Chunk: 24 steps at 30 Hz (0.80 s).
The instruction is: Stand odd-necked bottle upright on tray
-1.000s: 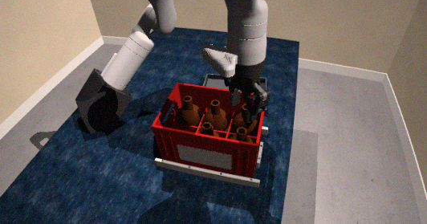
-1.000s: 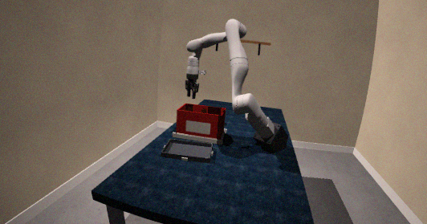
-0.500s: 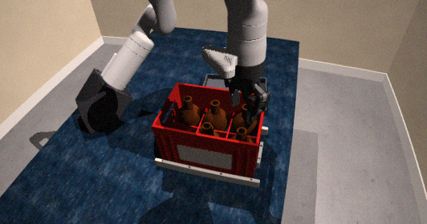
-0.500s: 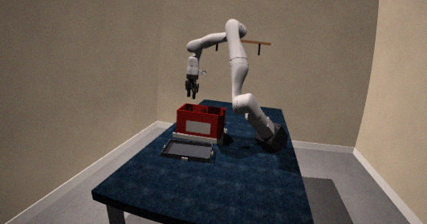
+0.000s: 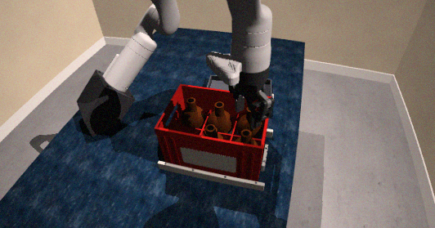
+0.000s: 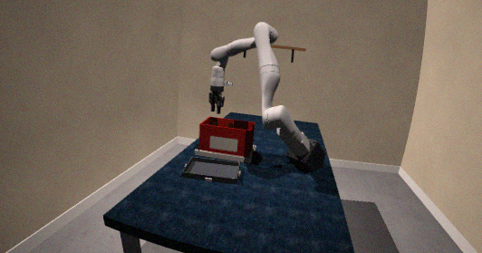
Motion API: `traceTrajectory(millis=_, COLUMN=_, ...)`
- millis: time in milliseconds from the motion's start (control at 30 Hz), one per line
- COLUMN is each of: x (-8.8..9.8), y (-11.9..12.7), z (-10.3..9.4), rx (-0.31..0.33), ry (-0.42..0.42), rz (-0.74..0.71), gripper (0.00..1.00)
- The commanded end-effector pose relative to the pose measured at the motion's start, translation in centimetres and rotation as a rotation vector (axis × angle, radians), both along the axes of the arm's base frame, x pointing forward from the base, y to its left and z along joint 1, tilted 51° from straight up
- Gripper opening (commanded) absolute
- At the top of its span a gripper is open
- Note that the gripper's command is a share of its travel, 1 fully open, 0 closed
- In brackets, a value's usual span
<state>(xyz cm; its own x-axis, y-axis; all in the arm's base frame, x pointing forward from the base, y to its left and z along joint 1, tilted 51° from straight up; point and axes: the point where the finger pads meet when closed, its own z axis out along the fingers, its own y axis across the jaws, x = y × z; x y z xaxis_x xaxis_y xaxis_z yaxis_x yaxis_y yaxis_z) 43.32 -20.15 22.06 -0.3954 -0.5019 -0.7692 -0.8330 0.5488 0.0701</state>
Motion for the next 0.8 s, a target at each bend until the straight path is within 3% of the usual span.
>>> traceTrajectory(millis=0, x=0.1, y=0.3, z=-0.2, rx=0.001, ry=0.0, rz=0.002, gripper=0.64)
traceTrajectory(millis=767, x=1.0, y=1.8, z=-1.7, rx=0.001, ry=0.0, rz=0.002, gripper=0.64)
